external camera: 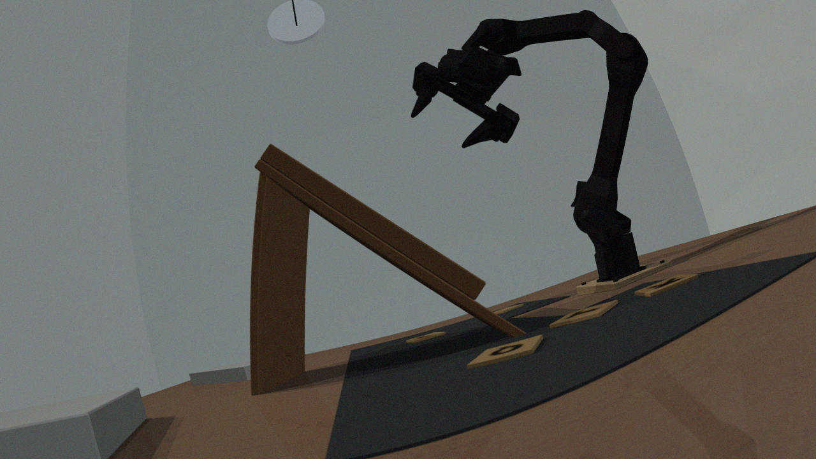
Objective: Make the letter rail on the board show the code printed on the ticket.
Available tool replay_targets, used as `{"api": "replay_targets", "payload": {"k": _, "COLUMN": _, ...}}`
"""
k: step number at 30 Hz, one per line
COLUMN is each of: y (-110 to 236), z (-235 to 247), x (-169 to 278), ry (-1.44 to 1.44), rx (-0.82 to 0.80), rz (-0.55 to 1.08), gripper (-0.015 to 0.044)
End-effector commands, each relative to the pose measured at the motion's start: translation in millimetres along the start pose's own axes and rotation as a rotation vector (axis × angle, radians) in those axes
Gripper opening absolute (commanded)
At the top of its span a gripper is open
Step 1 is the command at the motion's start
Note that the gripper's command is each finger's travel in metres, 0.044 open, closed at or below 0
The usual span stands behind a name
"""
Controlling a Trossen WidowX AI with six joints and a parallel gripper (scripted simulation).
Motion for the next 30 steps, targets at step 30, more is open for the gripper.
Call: {"api": "replay_targets", "payload": {"k": 30, "y": -127, "z": 7, "x": -49, "ry": -1.165, "rx": -0.573, "rz": 0.036, "gripper": 0.034}}
Point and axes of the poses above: the point midway between the two fingers, 35 mm back from their tips, its own y axis back along the fingers, its own z axis across the jaws, x = y × z, the point moved 10 cm from there along y, back along the fingers, and after that the axes turned 12 degrees about y, right-handed, at the moved point
